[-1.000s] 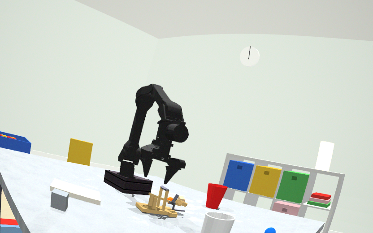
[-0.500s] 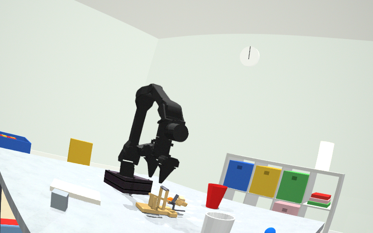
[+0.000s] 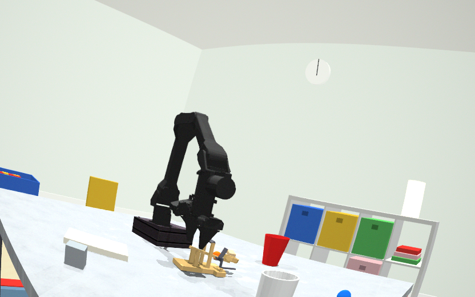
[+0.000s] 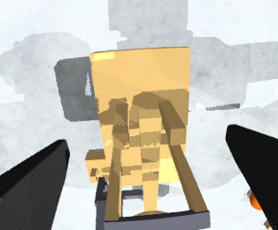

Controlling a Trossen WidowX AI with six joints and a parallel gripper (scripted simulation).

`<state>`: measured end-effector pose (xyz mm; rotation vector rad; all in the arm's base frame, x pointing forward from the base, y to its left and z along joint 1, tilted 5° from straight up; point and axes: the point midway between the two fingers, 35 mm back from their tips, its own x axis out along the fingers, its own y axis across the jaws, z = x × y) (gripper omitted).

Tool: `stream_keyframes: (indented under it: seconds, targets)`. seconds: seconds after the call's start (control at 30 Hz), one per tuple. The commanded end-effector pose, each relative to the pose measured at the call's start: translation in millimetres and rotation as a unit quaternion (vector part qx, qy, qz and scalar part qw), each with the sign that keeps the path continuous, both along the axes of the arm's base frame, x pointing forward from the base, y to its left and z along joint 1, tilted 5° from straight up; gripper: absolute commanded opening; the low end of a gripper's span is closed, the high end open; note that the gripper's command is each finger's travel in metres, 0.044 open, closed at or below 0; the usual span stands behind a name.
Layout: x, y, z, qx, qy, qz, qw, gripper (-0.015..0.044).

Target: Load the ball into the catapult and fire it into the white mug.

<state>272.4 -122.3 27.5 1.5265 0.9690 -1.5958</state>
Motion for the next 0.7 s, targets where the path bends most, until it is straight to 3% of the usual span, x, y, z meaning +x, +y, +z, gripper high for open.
stream_keyframes:
  seconds: [0.0, 0.67]
  targets:
    - [-1, 1, -7, 0.002, 0.001, -0.003, 1.000, 0.0440]
    - [-2, 1, -39, 0.002, 0.001, -0.003, 1.000, 0.0440]
